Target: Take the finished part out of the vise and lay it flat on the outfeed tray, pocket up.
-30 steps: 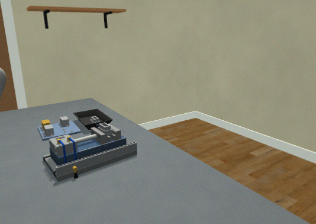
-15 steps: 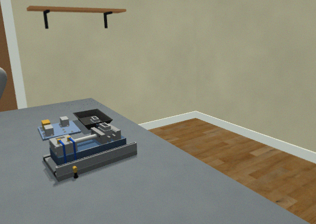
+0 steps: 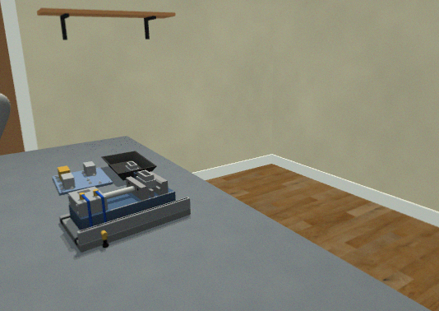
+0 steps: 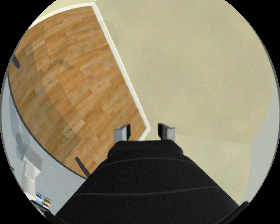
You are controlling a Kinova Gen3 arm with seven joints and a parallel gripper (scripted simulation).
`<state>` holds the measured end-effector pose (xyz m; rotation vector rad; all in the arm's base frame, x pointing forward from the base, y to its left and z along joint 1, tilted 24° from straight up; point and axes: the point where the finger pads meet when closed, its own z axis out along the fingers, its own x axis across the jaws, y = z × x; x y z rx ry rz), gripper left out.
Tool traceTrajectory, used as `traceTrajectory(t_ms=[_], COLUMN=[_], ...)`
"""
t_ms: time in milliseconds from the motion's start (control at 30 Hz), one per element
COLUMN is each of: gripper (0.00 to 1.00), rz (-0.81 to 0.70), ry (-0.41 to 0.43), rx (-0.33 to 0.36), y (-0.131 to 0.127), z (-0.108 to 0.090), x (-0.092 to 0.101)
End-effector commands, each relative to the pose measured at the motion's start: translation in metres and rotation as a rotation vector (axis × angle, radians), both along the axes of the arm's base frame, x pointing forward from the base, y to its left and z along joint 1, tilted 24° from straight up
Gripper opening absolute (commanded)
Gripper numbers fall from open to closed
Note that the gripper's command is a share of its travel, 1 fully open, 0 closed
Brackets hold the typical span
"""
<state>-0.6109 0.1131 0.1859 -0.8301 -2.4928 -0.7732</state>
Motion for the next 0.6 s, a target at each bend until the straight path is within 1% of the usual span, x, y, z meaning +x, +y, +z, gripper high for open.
traceTrajectory(t_ms=[0,167,333,400,433,567], gripper=[1.00,1.00,1.00,1.00,1.00,1.00], rz=[0.041,0.067,0.092,0.092,0.105,0.123], ry=[0.025,0.056,0.080,0.080,0.090,0.102], rx=[-0.029,-0.088,-0.149,-0.149,-0.181,-0.227], y=[-0.041,-0.097,-0.153,-0.153,-0.181,-0.221], z=[0.007,0.007,0.009,0.009,0.010,0.011], x=[-0.004,0.000,0.008,0.008,0.015,0.026])
